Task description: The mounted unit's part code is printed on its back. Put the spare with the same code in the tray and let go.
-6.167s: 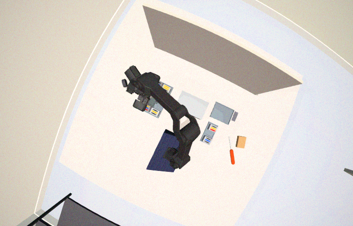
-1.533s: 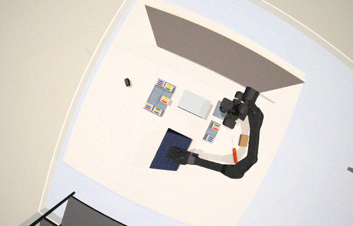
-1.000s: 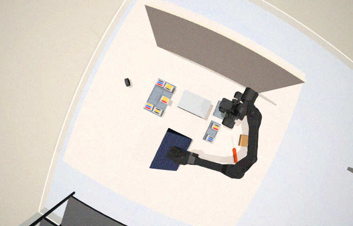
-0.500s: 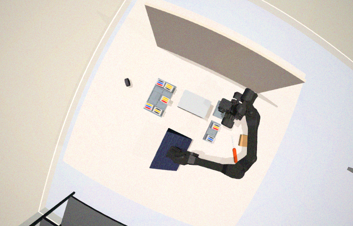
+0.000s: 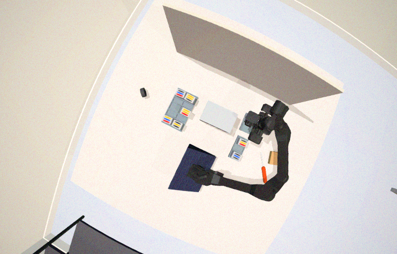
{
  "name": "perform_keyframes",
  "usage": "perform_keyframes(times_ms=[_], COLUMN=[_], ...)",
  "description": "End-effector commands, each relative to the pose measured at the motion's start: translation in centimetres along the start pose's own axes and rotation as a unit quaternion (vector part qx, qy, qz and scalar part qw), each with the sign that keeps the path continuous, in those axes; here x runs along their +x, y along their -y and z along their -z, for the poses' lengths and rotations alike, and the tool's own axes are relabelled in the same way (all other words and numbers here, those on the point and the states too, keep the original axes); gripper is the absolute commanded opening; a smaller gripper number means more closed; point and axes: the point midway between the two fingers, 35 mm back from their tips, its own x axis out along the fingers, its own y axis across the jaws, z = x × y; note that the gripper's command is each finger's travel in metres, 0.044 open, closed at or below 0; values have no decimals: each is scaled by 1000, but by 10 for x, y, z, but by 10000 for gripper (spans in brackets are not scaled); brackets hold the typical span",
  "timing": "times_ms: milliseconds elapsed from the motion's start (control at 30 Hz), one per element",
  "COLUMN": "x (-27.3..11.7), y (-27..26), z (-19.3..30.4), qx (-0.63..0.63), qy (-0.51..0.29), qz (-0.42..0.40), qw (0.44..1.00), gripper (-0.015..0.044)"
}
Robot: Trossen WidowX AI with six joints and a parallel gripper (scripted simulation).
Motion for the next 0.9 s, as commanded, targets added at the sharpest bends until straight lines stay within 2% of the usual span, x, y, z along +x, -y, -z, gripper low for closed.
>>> perform_keyframes(times_ms=[0,867], x=[4,26], y=[-1,-4], z=[-1,0], qx=[-2,-2], qy=[1,-1], qz=[0,0], qw=[1000,1000], gripper=[0,0])
